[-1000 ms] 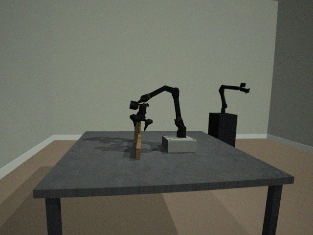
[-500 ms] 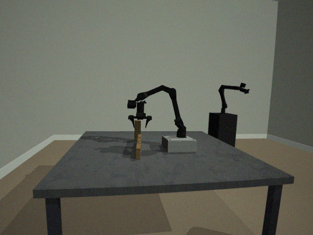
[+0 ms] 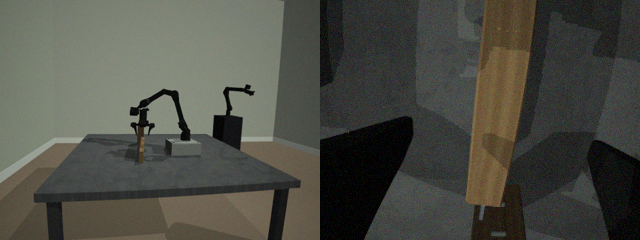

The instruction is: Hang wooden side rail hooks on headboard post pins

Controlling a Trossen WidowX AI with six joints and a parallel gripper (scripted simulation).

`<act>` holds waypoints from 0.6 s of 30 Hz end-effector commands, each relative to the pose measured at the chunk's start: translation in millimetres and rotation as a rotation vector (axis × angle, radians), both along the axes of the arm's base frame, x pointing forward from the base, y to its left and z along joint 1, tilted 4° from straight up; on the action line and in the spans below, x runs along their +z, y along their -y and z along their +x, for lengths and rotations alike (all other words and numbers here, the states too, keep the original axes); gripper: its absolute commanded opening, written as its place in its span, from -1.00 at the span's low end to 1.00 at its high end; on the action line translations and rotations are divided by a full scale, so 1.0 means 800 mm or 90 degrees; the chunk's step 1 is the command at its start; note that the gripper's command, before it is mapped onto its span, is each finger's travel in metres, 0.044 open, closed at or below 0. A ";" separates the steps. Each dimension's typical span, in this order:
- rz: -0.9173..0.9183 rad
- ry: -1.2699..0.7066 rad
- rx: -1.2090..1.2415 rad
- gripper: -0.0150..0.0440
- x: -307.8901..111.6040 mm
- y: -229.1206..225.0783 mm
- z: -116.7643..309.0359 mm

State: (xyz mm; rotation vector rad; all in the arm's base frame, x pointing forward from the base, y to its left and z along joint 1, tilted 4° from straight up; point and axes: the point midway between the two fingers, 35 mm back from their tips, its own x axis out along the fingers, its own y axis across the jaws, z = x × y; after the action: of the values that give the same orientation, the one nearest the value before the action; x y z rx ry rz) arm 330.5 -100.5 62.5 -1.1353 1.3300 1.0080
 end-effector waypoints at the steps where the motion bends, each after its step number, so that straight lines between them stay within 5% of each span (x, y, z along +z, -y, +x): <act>1: 0.005 -0.008 0.002 1.00 -0.014 -0.001 -0.003; 18: 0.005 -0.008 0.002 1.00 -0.043 0.002 -0.001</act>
State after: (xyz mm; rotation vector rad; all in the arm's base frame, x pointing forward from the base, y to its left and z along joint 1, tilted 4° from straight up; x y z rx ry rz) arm 331.7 -102.7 36.6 -1.1343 1.3314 1.0100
